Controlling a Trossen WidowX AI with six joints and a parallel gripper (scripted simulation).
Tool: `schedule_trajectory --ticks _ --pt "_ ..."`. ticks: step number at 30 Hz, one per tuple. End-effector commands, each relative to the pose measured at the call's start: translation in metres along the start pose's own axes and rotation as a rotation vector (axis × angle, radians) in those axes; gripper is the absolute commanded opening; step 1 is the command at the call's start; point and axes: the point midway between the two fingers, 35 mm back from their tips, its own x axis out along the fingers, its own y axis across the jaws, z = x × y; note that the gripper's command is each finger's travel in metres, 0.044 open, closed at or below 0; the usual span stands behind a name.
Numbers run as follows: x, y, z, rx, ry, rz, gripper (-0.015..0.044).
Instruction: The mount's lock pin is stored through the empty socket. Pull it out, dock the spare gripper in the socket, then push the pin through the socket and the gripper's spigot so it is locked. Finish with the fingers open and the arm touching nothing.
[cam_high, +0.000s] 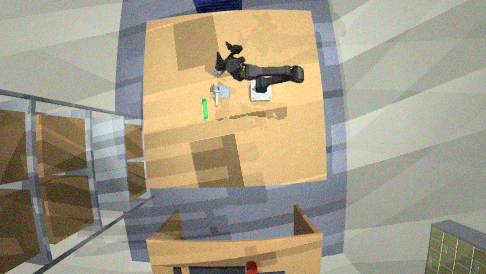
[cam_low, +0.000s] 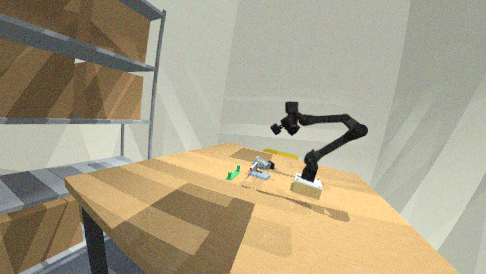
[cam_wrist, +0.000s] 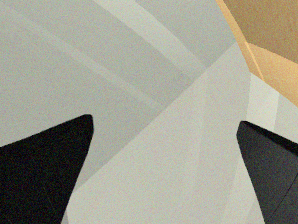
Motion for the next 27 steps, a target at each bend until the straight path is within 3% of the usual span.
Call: schedule_trajectory --ticks 1,4,10,15,21,27 --pt "0.000 -0.001 -0.001 -0.021 0.001 -0.006 0.0374" --pt "0.000 -0.019 -0.012 -0.320 0.029 -0.093 0.0300" --pt "-0.008 -0.066 -0.032 -1.081 0.182 -0.299 0.0300" --pt "-0.023 -0.105 -0.041 -1.687 0.409 -0.439 0.0300" --pt "-0.048 -0.146 -0.042 -2.351 0.828 -0.542 0.0300" --pt "-0.080 -0.179 -0.036 -2.852 1.434 -0.537 0.0300"
